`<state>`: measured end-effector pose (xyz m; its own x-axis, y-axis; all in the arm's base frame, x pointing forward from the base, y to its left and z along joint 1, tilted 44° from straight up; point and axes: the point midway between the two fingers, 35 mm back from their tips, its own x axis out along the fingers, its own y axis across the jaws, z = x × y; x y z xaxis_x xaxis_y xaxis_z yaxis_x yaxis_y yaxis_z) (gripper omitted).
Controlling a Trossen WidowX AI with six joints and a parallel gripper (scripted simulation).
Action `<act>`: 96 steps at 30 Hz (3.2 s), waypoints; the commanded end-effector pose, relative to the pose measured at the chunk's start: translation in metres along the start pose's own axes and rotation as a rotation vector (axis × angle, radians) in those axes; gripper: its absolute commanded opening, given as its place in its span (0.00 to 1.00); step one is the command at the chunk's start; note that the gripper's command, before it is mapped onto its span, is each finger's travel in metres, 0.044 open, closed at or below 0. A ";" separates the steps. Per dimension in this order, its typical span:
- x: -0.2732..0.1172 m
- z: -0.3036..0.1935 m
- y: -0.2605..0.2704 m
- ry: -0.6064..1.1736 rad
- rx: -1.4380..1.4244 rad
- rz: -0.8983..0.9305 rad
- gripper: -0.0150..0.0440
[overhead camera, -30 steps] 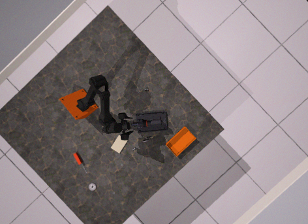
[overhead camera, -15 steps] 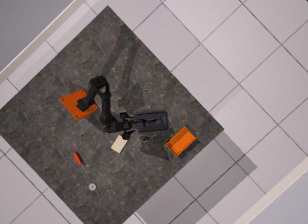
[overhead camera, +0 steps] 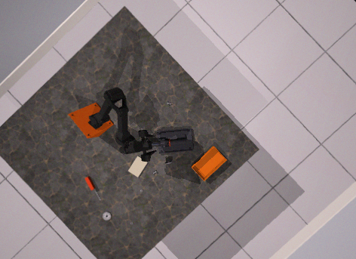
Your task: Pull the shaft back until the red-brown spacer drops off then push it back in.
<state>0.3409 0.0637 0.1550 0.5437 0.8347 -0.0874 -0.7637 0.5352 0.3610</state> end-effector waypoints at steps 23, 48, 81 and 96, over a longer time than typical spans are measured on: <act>0.018 0.000 -0.001 -0.002 0.003 -0.005 1.00; 0.018 -0.001 -0.001 0.000 0.003 -0.001 0.87; 0.013 -0.006 -0.001 -0.002 0.003 -0.005 0.25; 0.009 -0.010 -0.001 -0.002 0.003 -0.005 0.25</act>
<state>0.3435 0.0721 0.1450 0.5496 0.8308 -0.0880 -0.7587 0.5404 0.3638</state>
